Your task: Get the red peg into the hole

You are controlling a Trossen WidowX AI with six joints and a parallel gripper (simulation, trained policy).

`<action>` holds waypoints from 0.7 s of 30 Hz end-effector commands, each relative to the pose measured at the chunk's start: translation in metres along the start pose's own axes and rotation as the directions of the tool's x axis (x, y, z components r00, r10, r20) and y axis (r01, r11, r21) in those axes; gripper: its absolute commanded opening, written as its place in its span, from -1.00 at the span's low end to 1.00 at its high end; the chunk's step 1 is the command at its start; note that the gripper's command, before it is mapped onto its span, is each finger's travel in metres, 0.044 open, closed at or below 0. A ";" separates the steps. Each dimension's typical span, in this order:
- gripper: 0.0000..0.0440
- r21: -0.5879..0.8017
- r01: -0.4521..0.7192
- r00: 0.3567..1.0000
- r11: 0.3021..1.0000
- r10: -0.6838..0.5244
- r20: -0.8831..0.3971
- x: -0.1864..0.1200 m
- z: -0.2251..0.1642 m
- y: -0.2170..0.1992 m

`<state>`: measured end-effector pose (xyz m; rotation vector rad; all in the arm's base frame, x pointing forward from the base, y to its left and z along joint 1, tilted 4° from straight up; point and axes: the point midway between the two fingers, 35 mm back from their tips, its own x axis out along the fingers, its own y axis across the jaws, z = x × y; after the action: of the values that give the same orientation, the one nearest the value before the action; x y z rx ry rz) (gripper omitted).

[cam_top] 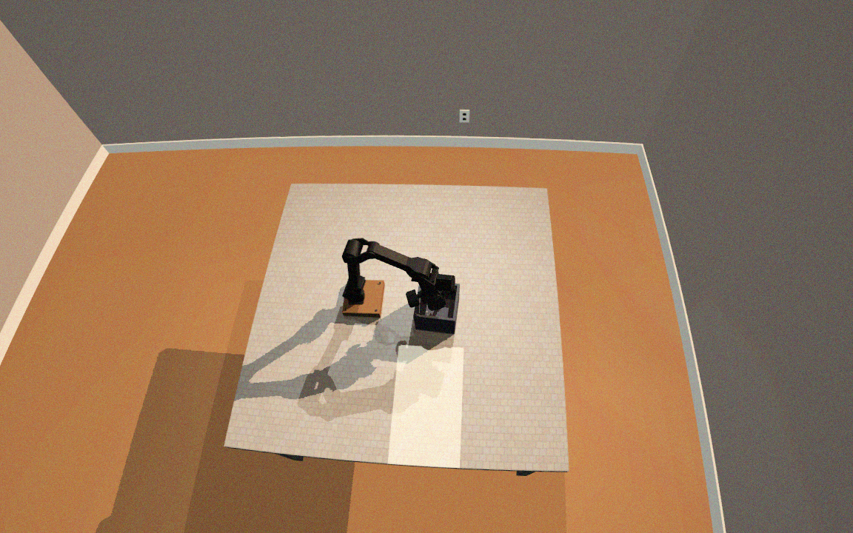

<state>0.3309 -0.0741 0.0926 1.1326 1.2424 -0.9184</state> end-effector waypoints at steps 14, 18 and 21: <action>-0.57 -0.054 0.031 0.998 0.998 -0.034 -0.045 0.016 -0.001 0.005; -0.55 -0.045 0.001 0.998 0.999 -0.004 -0.066 0.007 0.004 0.010; -0.46 -0.037 -0.026 0.996 0.999 0.023 -0.091 0.000 0.005 0.014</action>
<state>0.3417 -0.0757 0.0879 1.1476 1.3154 -0.8529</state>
